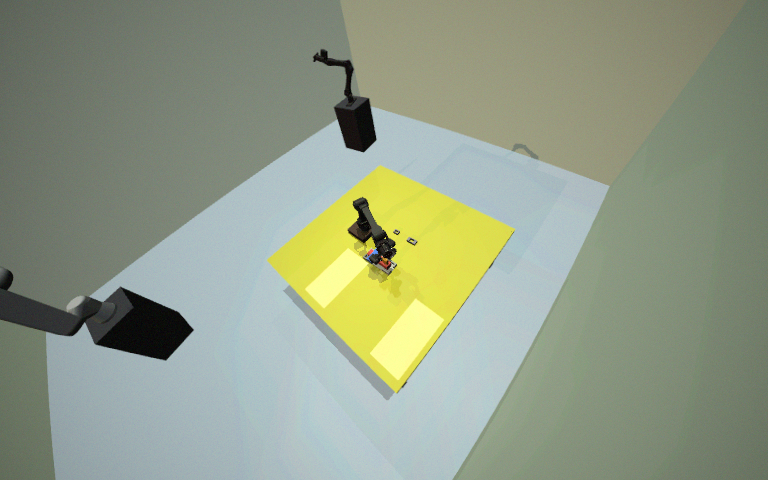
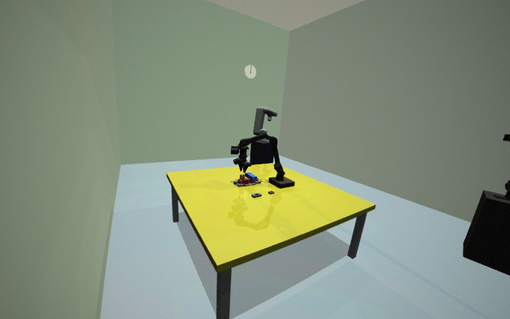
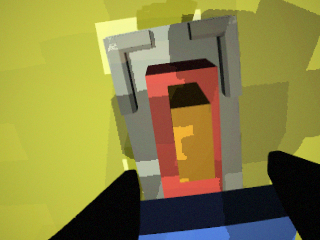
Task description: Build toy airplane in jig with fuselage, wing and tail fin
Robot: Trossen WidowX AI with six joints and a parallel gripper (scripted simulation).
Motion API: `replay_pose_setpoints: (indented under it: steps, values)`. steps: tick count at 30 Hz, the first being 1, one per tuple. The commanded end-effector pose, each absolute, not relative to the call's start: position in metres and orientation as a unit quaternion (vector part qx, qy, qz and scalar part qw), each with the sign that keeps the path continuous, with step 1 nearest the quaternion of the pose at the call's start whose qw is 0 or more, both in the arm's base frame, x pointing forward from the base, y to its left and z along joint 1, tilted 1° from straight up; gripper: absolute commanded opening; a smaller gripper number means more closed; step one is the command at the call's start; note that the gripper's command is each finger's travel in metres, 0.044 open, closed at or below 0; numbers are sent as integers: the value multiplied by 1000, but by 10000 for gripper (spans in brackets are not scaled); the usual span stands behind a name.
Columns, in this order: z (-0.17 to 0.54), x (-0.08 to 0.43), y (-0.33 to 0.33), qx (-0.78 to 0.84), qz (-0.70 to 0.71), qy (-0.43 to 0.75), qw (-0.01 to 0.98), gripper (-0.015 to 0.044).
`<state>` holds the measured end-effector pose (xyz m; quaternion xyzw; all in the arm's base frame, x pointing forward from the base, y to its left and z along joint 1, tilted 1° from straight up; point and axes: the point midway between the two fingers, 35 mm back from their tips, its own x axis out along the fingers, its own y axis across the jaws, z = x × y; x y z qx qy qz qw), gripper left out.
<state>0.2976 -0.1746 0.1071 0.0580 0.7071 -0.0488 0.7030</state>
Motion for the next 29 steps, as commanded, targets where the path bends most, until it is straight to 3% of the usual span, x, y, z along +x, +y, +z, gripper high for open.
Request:
replay_pose_setpoints:
  steps: [1,29]
  values:
    - [148,296,-174,52,-51,700,710,260]
    - [148,299,-176,52,-51,700,710,260]
